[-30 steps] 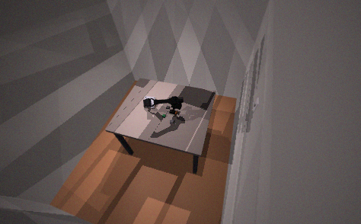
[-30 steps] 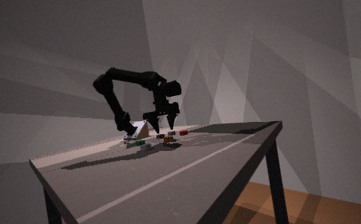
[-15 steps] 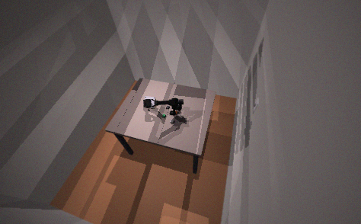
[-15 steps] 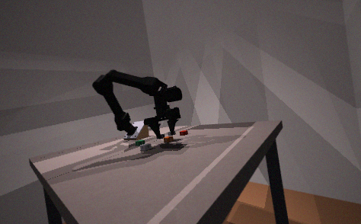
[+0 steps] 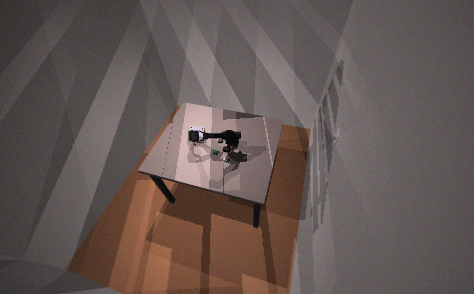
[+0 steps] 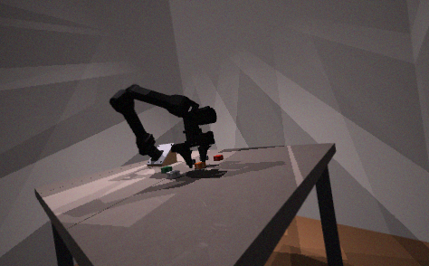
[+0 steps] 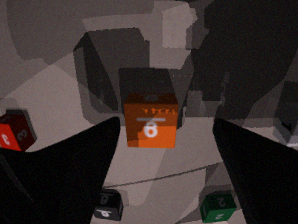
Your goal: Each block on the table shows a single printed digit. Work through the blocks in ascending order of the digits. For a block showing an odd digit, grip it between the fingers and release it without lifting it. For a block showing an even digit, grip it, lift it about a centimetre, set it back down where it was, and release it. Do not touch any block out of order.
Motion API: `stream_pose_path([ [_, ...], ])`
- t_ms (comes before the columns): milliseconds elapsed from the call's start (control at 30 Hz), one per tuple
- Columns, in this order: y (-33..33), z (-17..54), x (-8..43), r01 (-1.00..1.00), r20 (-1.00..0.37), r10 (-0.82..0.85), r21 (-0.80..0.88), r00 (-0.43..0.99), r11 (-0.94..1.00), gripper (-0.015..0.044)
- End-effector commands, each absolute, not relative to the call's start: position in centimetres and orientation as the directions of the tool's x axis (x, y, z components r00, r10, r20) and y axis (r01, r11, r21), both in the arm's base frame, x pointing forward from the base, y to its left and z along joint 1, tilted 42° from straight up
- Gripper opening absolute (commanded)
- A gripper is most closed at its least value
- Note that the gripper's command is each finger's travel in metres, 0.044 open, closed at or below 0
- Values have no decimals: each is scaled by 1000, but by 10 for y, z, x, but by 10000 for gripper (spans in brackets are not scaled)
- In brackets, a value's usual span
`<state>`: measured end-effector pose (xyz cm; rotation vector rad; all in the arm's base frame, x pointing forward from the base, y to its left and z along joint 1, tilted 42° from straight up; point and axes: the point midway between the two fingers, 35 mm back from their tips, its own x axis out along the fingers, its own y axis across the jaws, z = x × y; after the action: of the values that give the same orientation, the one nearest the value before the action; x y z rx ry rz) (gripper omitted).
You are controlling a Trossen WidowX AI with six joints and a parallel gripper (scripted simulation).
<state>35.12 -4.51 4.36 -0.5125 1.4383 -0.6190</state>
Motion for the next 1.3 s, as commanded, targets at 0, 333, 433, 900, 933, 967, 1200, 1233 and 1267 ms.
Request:
stream_pose_path([
  [0,-46,43,351,79,-741,-671,-667,28,741,138],
  [333,-46,43,351,79,-741,-671,-667,28,741,120],
  [433,-46,43,351,79,-741,-671,-667,28,741,120],
  [900,-46,43,351,79,-741,-671,-667,28,741,120],
  [933,-46,43,351,79,-741,-671,-667,28,741,120],
  [967,-46,43,351,79,-741,-671,-667,28,741,120],
  [1200,-46,43,351,79,-741,-671,-667,28,741,120],
  [1233,-46,43,351,79,-741,-671,-667,28,741,146],
  [1267,-46,43,351,79,-741,-671,-667,28,741,172],
])
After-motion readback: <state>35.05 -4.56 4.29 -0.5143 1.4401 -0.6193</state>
